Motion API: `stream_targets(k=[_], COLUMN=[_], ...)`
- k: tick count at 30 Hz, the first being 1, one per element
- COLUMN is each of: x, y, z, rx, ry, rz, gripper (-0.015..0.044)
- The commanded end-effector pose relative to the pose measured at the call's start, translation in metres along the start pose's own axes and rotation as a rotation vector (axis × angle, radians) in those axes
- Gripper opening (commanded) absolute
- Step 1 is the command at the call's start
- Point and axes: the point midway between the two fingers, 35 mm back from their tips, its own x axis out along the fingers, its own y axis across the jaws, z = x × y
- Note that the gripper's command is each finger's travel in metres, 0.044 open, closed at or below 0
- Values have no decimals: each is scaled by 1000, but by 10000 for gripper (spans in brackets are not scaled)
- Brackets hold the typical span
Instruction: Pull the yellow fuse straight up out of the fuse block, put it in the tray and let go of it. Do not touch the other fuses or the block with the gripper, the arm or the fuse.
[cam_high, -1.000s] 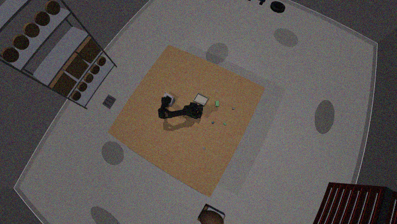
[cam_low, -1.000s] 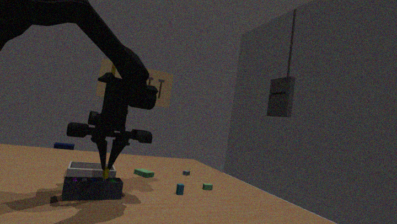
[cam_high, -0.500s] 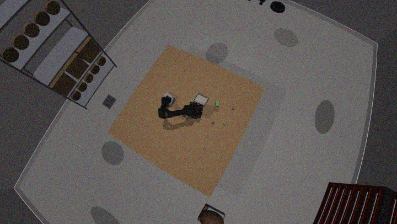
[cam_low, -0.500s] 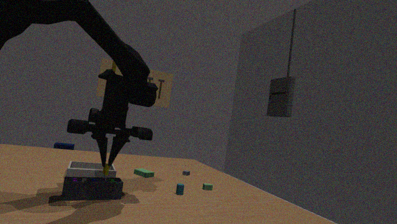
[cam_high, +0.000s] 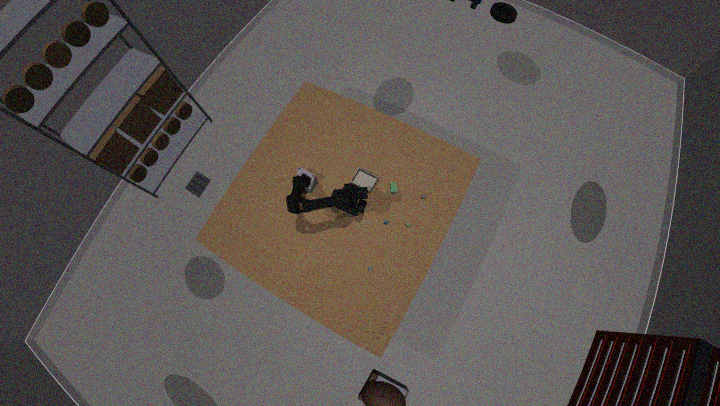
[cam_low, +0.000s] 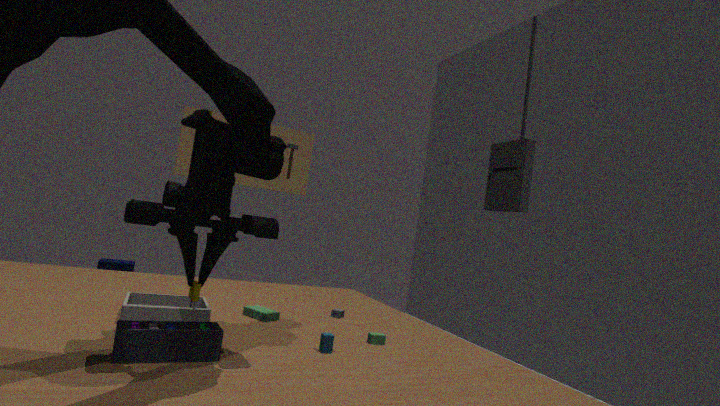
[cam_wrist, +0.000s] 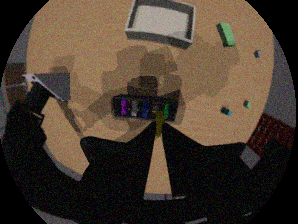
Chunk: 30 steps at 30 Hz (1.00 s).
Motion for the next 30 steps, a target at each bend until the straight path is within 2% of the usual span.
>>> stream_targets(k=[1, 16, 30], x=[-3, -11, -8], y=[0, -12, -2], z=[1, 90, 179], rx=[5, 2, 5], ry=[-6, -22, -18], rz=[4, -1, 1], gripper=[0, 0, 0])
